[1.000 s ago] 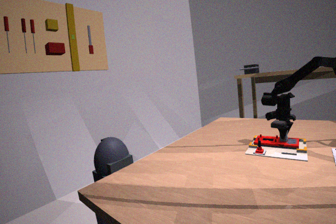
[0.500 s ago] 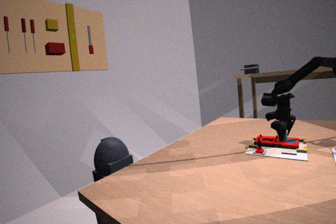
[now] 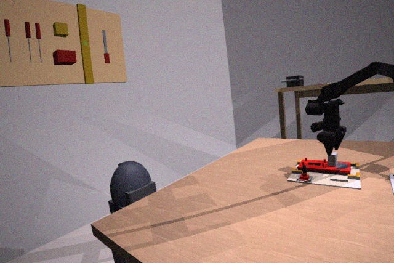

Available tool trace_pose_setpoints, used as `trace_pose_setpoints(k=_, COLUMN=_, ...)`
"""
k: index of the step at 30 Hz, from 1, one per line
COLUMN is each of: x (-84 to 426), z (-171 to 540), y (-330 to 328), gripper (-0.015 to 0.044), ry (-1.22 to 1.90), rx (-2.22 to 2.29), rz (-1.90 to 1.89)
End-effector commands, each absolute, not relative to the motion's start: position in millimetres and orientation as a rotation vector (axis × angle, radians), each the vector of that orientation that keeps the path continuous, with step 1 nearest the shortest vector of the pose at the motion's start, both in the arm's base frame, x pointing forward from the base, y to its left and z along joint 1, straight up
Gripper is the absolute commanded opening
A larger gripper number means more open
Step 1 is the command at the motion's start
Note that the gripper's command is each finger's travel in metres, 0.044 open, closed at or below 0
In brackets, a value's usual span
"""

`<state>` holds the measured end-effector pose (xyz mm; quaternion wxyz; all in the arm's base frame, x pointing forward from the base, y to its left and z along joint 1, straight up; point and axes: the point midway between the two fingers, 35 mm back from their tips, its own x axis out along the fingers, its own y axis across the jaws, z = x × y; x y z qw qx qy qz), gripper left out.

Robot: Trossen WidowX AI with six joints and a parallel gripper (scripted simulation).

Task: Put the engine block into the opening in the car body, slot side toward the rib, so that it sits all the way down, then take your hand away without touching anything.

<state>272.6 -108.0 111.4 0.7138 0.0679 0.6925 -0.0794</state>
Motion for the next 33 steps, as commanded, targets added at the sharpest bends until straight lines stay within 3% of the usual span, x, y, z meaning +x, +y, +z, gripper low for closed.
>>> trace_pose_setpoints(k=1, x=272, z=116, y=-107, gripper=0.0440, ry=1.539, rx=0.150, rz=-0.171)
trace_pose_setpoints(k=18, x=273, z=140, y=-108, gripper=0.0440, ry=1.539, rx=0.154, rz=-0.175)
trace_pose_setpoints(k=33, x=274, z=120, y=-108, gripper=0.0440, ry=1.539, rx=0.154, rz=-0.175)
